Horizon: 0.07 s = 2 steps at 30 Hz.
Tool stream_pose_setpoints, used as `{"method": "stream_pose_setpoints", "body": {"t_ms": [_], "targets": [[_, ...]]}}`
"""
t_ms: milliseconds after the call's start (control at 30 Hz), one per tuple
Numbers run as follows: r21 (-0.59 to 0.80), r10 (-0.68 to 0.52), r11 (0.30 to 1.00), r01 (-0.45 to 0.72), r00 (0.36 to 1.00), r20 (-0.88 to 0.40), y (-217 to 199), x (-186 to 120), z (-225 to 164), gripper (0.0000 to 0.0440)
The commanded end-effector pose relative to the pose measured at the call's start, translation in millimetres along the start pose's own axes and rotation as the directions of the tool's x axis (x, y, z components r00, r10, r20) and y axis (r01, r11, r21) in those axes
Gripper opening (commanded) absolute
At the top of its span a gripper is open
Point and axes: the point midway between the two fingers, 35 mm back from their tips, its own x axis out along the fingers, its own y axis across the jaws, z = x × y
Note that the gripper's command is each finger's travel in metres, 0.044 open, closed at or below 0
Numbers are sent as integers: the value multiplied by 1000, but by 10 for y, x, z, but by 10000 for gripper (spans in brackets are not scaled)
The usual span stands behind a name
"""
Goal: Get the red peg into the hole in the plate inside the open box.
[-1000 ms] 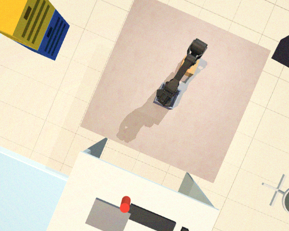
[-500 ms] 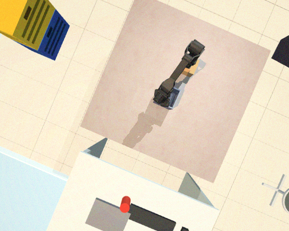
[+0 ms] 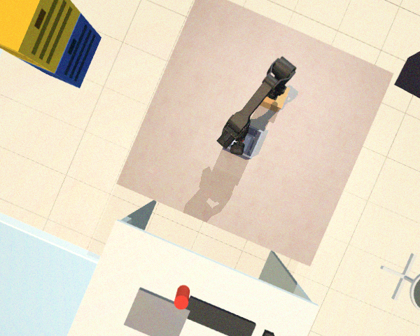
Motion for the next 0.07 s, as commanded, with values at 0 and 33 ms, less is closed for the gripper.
{"method": "stream_pose_setpoints", "body": {"t_ms": [0, 33], "targets": [[1, 21, 1000, -21, 1000, -14, 30, -72, 16, 196], [-1, 28, 1000, -28, 999, -15, 41, -85, 26, 185]]}}
